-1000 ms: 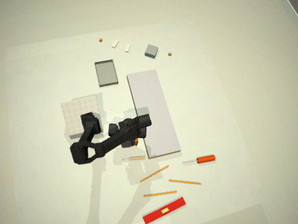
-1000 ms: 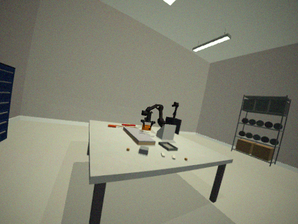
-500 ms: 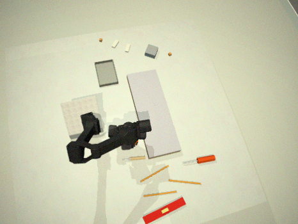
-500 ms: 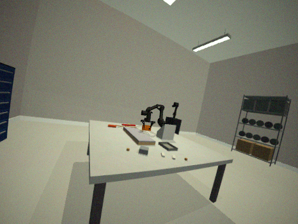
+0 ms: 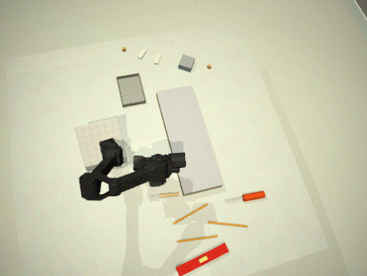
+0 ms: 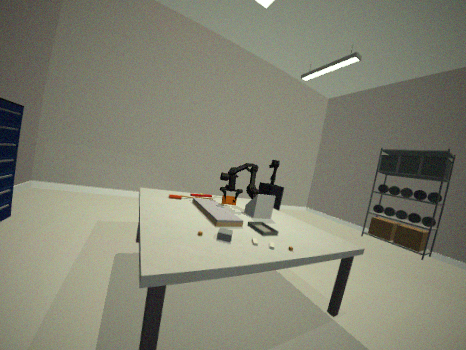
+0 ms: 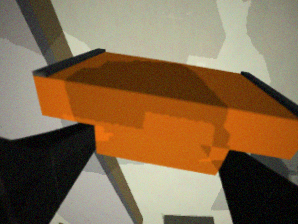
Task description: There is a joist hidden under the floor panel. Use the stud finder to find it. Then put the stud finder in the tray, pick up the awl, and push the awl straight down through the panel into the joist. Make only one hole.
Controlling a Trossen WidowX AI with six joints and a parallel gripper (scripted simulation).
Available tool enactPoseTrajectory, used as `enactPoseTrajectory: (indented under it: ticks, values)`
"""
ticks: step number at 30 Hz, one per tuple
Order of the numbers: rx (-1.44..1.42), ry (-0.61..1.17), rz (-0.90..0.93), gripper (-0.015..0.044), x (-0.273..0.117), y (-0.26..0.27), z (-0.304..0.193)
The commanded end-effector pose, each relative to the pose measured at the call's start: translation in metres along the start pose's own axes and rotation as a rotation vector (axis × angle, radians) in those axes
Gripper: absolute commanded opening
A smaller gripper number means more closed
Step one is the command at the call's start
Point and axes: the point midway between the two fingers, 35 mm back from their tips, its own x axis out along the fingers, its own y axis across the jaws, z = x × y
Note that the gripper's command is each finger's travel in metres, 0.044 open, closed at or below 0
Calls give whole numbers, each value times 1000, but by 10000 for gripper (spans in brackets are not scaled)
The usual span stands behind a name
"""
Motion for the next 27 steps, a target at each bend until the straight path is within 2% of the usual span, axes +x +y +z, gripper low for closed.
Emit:
enactPoseTrajectory:
  ticks: [1,27]
  values:
    - [-1,27,5,0,-1,1,0]
    - [-5,162,13,0,-1,1,4]
